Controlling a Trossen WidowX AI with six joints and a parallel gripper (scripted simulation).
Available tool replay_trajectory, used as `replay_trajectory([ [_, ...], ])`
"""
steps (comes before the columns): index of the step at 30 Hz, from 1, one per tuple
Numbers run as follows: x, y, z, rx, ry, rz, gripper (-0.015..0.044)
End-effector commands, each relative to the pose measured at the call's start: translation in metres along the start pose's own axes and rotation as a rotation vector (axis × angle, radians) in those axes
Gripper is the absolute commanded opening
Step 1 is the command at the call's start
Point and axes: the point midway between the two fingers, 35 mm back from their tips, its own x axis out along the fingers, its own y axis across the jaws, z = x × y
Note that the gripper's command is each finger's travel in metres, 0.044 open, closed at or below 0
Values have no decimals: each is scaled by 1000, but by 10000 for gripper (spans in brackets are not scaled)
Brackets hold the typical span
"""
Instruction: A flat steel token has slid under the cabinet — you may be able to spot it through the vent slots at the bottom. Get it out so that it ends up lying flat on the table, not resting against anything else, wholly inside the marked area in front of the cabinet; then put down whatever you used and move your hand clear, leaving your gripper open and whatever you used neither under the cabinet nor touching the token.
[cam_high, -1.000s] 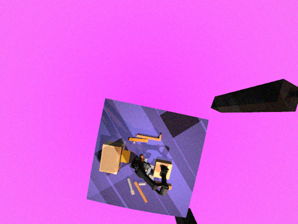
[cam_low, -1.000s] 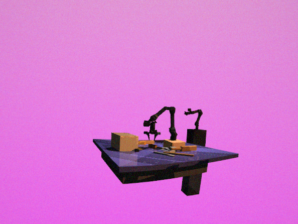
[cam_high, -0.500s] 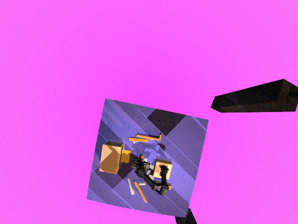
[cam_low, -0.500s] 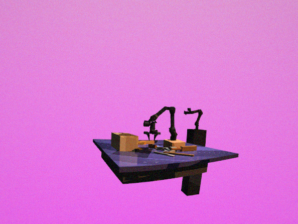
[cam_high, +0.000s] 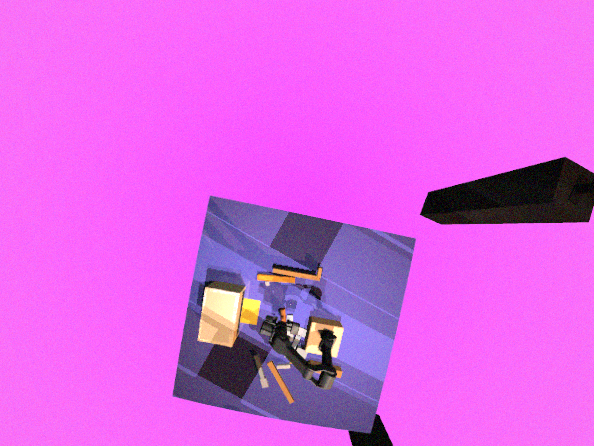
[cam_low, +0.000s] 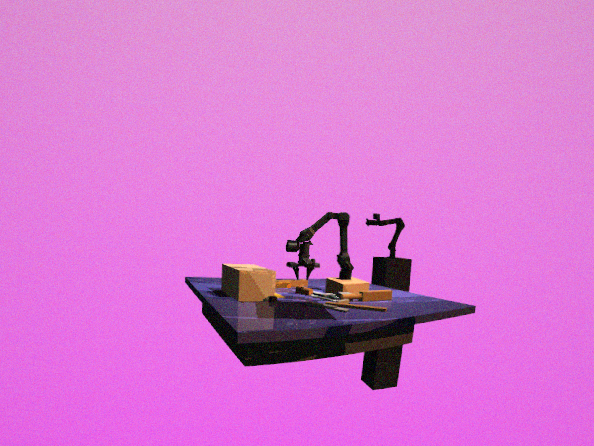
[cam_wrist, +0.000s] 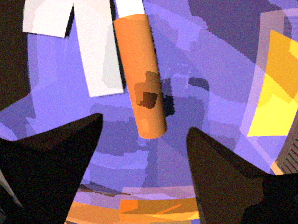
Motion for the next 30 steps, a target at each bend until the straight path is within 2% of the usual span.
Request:
replay_trajectory([
  [1, 0, 0, 0, -32, 3, 0, 270],
  [30, 0, 0, 0, -265, 3, 0, 270],
])
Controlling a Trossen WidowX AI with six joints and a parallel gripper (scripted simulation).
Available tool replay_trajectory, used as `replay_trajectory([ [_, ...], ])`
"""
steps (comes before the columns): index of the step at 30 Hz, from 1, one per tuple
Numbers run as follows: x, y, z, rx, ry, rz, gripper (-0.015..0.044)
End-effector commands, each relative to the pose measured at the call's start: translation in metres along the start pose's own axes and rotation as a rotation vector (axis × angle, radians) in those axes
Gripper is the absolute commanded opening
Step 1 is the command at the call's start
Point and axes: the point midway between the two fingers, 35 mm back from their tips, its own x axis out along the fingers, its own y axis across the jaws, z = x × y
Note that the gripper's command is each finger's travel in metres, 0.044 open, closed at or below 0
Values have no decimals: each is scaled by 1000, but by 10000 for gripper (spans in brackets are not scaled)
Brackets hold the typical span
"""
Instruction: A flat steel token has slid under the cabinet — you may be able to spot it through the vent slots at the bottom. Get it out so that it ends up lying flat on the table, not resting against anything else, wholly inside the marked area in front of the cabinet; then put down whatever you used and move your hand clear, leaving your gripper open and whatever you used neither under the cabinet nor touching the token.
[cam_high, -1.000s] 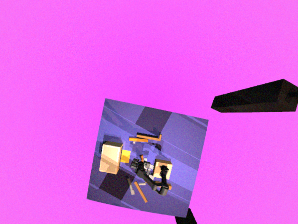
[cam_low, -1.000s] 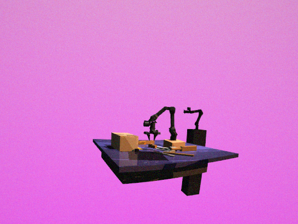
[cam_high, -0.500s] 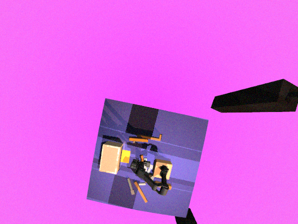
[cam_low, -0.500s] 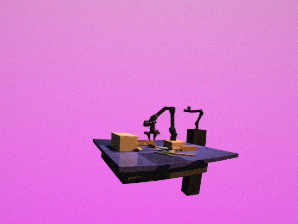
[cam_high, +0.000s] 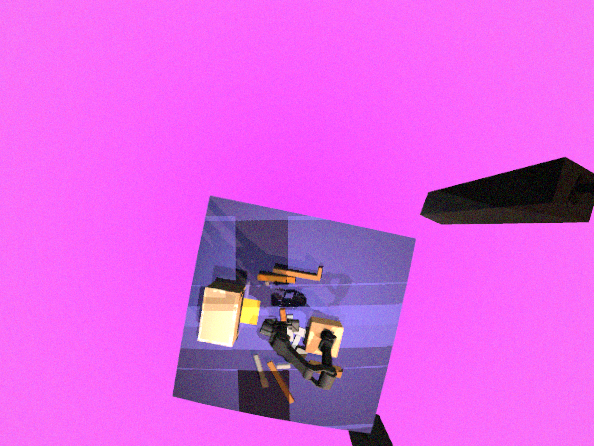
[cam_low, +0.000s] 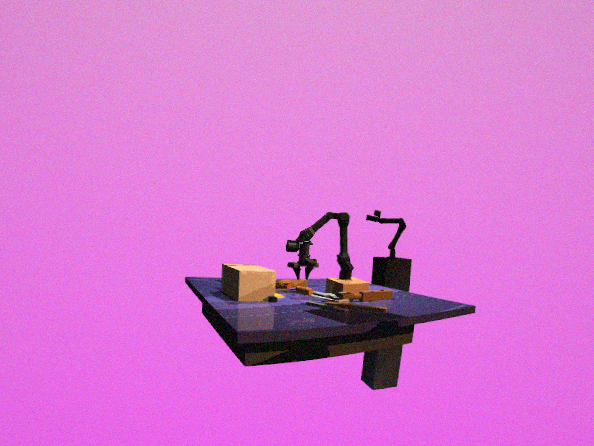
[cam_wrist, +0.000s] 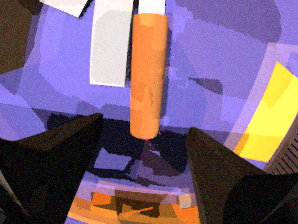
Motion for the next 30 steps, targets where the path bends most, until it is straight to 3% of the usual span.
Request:
replay_trajectory([
  [1, 0, 0, 0, -32, 3, 0, 270],
  [22, 0, 0, 0, -199, 3, 1, 270],
  [30, 25, 2, -4, -100, 3, 1, 270],
])
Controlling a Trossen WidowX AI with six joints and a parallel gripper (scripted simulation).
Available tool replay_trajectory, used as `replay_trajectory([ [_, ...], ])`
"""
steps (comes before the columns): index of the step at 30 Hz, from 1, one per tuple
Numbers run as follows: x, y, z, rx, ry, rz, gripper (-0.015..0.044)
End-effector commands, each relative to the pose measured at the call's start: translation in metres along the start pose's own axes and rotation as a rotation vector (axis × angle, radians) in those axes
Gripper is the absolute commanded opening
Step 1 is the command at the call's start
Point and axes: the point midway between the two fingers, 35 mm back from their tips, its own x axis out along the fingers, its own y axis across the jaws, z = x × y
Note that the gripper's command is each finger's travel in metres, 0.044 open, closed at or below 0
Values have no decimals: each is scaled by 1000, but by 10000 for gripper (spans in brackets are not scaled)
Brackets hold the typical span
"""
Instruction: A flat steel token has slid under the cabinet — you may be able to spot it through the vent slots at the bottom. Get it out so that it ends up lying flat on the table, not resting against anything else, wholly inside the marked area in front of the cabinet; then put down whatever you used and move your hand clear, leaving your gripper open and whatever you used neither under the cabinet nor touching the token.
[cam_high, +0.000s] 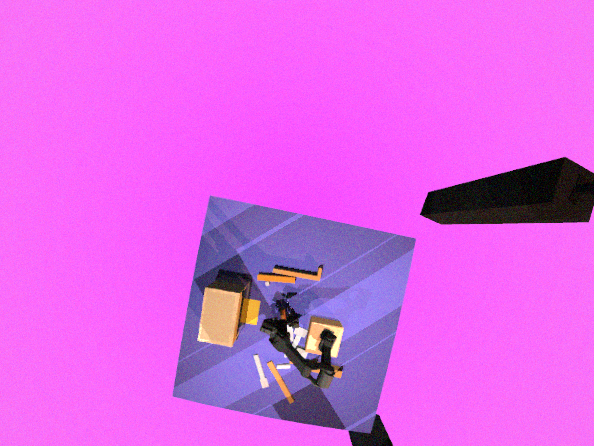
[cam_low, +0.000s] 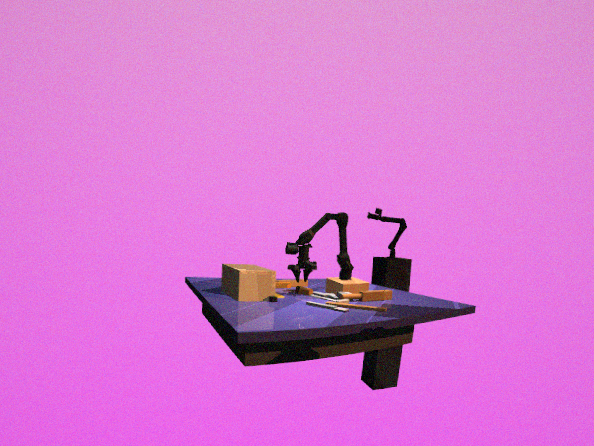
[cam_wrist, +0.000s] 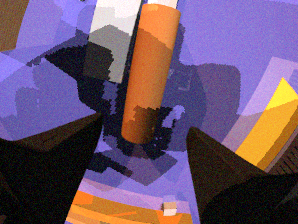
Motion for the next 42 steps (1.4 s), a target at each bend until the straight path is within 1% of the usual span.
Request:
replay_trajectory([
  [1, 10, 3, 0, 32, -3, 12, 270],
  [7, 12, 3, -1, 32, -3, 12, 270],
  [39, 60, 4, 0, 32, -3, 12, 270],
  [42, 57, 2, 0, 27, -4, 8, 191],
])
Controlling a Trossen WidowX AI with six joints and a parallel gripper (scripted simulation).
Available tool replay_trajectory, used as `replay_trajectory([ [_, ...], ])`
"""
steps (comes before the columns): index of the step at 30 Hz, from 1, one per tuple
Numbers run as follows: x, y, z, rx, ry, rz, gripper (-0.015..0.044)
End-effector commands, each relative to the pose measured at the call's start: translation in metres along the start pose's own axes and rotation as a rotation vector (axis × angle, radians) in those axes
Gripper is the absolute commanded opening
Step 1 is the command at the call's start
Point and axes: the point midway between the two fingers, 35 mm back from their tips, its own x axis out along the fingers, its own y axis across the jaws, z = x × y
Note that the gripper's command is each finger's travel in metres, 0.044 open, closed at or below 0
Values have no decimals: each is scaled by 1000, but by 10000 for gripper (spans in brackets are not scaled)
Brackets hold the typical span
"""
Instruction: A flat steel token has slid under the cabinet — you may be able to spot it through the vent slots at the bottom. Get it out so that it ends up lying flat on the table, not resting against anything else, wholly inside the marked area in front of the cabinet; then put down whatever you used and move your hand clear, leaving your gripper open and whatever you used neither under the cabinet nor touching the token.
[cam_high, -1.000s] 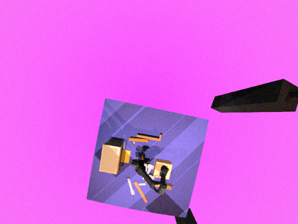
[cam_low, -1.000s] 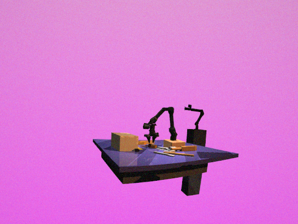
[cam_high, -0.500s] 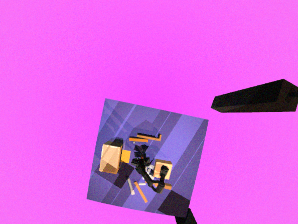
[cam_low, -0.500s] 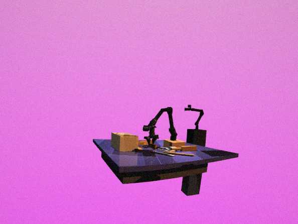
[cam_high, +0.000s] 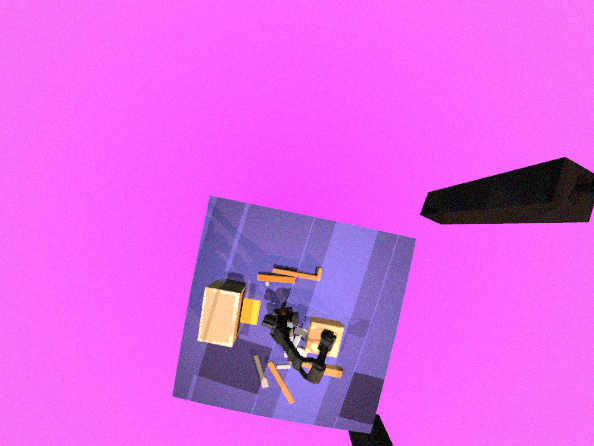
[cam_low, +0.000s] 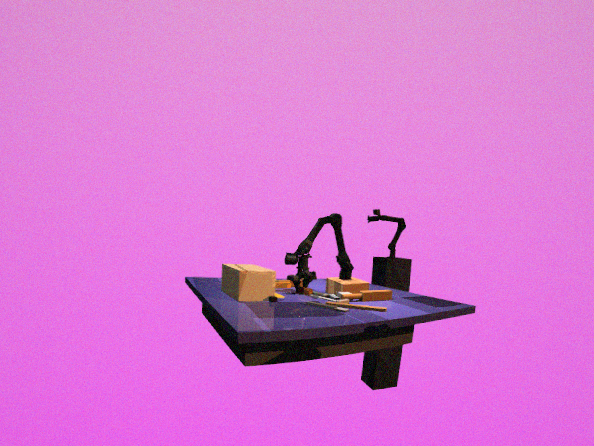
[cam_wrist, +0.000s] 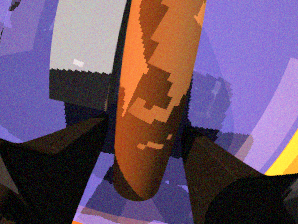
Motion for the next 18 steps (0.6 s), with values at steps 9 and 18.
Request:
replay_trajectory([
  [9, 0, 0, 0, 0, 1, -1, 112],
  [18, -1, 0, 1, 0, 1, 0, 0],
])
